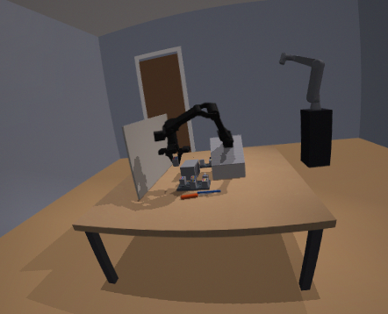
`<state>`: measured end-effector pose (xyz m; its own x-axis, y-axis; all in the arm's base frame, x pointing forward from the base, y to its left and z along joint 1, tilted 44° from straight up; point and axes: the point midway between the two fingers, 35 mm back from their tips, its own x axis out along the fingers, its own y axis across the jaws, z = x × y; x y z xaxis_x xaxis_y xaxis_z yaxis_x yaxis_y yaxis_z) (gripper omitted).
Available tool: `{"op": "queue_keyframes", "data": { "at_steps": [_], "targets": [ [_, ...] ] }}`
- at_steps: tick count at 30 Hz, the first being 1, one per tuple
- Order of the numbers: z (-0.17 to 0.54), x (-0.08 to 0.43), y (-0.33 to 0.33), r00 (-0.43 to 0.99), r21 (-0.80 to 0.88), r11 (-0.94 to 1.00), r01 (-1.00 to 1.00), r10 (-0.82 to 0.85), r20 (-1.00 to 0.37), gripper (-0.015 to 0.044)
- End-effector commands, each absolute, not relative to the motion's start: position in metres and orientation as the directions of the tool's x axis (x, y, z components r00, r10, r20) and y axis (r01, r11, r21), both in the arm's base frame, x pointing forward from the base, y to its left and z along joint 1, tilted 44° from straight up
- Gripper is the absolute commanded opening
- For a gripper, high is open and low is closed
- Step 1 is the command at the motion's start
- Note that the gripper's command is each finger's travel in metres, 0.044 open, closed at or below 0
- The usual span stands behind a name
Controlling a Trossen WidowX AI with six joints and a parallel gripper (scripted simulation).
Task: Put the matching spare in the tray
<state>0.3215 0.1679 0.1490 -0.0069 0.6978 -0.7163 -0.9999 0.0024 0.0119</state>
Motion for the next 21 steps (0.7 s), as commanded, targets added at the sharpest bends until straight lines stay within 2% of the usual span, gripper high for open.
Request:
{"op": "queue_keyframes", "data": {
  "at_steps": [1, 21],
  "targets": [
    [0.138, 0.334, 0.153, 0.002, 0.009, 0.012, -1.000, 0.690, -0.724, 0.0000],
    [0.041, 0.386, 0.042, 0.012, 0.007, 0.026, -1.000, 0.642, -0.767, 0.0000]
  ]
}}
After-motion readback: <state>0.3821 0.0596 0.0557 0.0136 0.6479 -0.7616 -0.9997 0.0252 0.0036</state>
